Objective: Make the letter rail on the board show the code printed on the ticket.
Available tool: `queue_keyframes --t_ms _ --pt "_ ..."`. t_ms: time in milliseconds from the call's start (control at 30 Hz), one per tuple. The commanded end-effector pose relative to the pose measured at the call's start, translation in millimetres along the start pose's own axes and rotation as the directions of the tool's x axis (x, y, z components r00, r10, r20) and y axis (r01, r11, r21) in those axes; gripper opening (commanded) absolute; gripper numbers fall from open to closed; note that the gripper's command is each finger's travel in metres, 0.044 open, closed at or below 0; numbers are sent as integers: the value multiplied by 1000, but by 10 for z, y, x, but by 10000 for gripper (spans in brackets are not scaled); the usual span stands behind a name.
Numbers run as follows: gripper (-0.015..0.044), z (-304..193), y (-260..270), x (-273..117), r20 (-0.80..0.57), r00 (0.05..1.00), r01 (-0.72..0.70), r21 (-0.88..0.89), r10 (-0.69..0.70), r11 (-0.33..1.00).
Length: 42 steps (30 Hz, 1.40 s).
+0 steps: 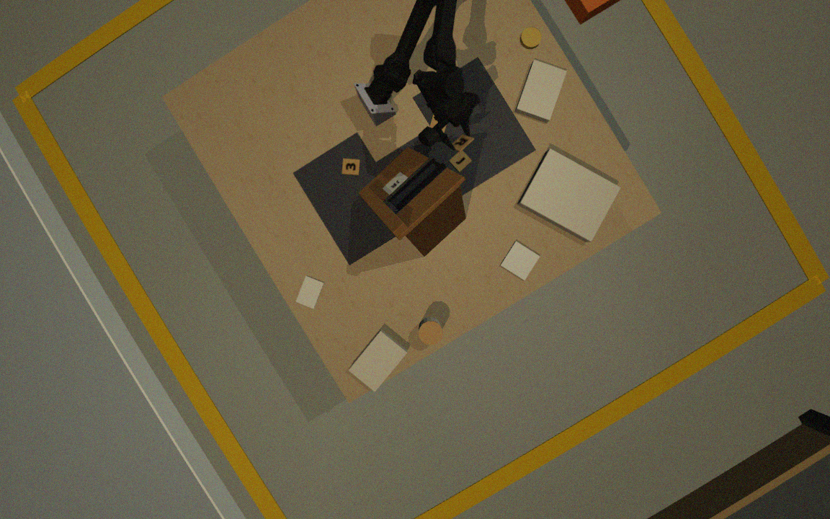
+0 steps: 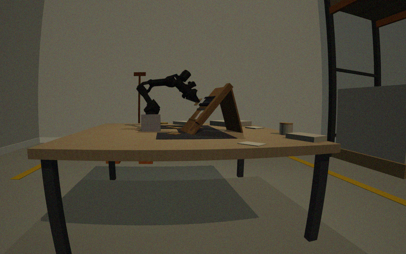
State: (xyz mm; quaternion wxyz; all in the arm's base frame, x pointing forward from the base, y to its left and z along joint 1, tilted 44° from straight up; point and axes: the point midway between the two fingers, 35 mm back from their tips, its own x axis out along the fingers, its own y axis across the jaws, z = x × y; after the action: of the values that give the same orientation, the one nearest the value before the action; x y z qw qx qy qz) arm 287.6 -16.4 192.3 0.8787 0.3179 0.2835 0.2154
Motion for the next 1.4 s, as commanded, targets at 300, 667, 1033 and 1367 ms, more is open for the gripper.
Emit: queue_keyframes --t_ms 300,667,1033,1367 --pt "0 4 -63 -1 0 1000 -4 -6 4 1000" --pt "0 7 -119 -3 0 1000 -4 -6 4 1000" --pt "0 11 -174 -4 1 1000 -4 -6 4 1000" --pt "0 13 -224 -5 1 1000 -4 -7 4 1000"
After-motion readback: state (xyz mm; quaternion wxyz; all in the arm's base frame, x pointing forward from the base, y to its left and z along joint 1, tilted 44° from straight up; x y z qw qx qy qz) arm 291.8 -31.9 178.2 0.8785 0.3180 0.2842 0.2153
